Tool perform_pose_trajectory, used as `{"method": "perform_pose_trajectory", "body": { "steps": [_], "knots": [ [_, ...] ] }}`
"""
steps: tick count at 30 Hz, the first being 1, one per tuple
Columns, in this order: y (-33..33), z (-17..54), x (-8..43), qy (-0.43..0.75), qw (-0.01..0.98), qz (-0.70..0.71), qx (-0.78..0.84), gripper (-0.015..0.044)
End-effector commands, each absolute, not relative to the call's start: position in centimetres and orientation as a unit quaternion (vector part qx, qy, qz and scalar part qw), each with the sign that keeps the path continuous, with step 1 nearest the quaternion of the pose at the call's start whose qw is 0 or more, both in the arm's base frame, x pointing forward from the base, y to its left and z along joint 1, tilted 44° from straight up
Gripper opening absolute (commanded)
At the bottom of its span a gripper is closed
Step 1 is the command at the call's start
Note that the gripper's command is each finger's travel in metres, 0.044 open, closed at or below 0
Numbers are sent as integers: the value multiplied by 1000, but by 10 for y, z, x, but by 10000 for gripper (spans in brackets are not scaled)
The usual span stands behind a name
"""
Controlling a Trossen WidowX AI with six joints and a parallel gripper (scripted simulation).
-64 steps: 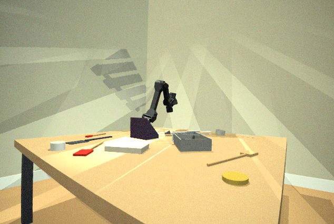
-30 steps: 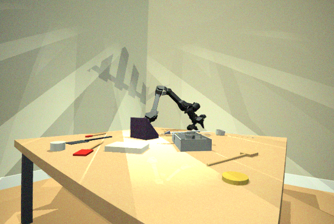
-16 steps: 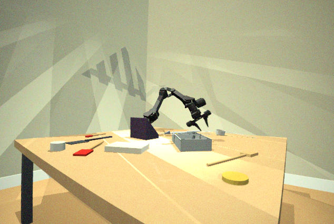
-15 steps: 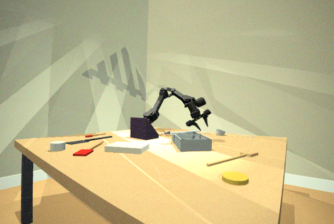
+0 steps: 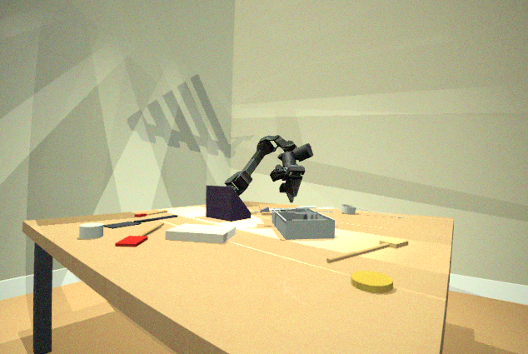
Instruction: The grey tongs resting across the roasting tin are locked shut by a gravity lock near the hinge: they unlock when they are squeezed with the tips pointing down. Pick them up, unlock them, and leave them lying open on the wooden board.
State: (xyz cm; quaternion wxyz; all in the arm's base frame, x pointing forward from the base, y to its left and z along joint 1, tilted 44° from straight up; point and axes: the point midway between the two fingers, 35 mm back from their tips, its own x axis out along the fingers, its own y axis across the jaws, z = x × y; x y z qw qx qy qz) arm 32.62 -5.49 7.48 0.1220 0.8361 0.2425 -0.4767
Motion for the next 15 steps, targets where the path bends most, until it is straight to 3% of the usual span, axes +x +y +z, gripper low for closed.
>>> {"method": "perform_pose_trajectory", "body": {
  "steps": [1, 15],
  "knots": [
    [-62, 64, 312, 224, 63, -511, 827, 260],
    [-69, 58, 317, 224, 63, -511, 827, 260]
  ]
}}
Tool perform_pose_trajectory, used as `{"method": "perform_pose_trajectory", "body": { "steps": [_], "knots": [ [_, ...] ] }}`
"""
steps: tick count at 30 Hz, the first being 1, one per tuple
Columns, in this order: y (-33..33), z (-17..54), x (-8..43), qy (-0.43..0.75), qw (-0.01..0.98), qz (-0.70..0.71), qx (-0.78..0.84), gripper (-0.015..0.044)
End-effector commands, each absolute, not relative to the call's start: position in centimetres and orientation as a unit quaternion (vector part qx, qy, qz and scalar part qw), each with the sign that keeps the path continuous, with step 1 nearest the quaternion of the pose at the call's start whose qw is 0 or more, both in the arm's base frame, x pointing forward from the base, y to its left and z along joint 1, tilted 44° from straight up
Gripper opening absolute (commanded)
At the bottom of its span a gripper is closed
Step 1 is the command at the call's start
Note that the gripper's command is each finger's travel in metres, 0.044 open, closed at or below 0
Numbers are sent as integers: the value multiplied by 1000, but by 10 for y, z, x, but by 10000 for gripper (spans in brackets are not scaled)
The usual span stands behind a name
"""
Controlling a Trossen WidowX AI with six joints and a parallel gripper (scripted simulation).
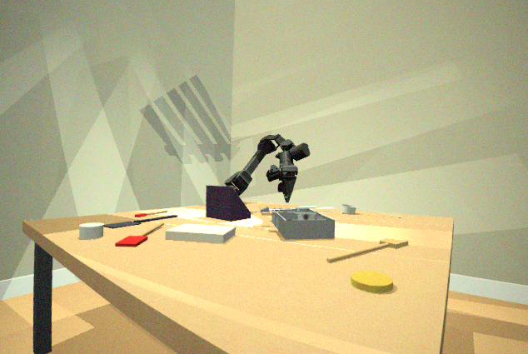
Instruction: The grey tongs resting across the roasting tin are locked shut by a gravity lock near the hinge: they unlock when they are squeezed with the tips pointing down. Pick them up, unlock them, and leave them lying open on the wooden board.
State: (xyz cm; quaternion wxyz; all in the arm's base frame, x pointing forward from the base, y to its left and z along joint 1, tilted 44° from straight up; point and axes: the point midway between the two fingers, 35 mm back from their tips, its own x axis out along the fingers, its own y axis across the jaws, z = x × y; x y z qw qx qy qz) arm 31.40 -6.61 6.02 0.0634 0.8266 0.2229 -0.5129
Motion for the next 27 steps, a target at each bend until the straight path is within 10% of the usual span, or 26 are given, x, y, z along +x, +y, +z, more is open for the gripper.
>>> {"method": "perform_pose_trajectory", "body": {
  "steps": [1, 27],
  "knots": [
    [-69, 58, 317, 224, 63, -511, 827, 260],
    [-60, 30, 332, 224, 63, -511, 827, 260]
  ]
}}
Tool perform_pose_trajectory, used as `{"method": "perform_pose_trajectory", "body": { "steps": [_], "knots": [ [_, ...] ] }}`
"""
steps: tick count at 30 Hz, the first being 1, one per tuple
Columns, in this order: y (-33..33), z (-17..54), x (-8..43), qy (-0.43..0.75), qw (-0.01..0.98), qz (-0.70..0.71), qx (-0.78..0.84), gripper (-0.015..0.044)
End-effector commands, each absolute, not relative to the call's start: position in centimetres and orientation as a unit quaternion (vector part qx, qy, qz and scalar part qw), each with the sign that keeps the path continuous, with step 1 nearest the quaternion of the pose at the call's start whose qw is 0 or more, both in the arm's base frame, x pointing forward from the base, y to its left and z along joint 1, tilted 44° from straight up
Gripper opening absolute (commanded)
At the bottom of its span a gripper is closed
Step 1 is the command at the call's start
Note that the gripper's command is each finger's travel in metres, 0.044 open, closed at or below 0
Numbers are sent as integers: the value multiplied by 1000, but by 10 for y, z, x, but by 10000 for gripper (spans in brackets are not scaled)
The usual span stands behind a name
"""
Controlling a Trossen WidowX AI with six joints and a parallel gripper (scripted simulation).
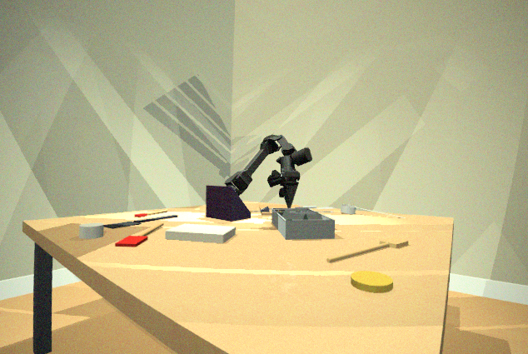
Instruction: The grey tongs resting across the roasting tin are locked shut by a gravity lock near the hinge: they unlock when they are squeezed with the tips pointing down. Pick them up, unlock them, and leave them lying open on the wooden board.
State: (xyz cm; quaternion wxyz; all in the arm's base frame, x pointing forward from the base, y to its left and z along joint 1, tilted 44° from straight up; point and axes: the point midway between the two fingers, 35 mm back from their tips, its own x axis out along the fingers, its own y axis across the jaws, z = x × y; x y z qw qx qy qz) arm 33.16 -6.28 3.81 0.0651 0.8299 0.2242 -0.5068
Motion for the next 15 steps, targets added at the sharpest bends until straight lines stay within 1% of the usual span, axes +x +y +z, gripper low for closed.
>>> {"method": "perform_pose_trajectory", "body": {
  "steps": [1, 15],
  "knots": [
    [-59, 28, 333, 224, 63, -511, 827, 260],
    [-52, 8, 341, 224, 63, -511, 828, 260]
  ]
}}
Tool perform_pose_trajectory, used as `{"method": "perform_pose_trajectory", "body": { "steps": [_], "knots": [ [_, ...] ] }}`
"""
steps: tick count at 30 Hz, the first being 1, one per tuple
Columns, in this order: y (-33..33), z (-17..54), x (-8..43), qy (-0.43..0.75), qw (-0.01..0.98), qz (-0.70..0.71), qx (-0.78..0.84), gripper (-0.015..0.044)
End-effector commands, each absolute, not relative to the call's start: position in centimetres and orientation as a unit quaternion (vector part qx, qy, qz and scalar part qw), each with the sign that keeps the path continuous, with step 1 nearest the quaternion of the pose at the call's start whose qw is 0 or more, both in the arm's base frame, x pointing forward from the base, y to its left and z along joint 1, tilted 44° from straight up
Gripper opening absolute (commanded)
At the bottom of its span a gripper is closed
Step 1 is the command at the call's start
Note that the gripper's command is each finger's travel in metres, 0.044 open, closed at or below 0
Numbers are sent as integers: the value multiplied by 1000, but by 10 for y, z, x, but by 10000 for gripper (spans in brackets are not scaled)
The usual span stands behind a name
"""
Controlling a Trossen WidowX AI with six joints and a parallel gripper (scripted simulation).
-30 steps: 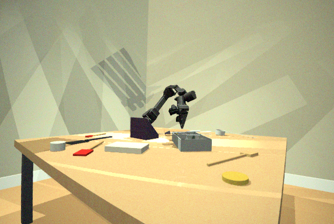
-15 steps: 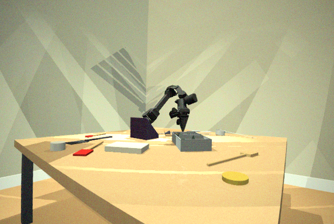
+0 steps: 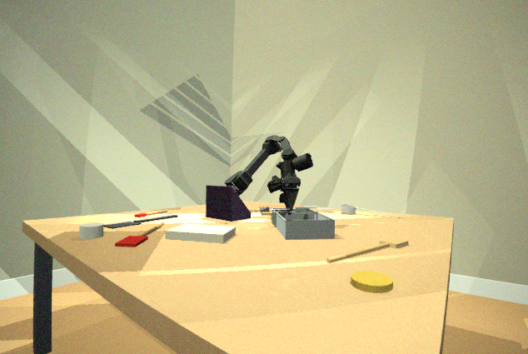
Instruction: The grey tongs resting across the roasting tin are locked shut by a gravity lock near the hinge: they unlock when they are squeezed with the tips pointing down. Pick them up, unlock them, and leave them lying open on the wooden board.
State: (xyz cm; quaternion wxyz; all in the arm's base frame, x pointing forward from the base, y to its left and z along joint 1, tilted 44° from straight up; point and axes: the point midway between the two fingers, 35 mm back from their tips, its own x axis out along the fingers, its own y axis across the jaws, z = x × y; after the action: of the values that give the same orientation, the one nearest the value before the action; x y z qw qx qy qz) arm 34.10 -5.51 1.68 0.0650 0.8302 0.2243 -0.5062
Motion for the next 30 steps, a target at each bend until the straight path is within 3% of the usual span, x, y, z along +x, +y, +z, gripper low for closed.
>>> {"method": "perform_pose_trajectory", "body": {
  "steps": [1, 18, 24, 30],
  "knots": [
    [-51, 7, 341, 224, 63, -511, 828, 260],
    [-43, -11, 347, 225, 62, -510, 828, 260],
    [-45, -7, 348, 225, 64, -507, 830, 103],
    [-45, -7, 348, 225, 64, -507, 830, 62]
  ]
}}
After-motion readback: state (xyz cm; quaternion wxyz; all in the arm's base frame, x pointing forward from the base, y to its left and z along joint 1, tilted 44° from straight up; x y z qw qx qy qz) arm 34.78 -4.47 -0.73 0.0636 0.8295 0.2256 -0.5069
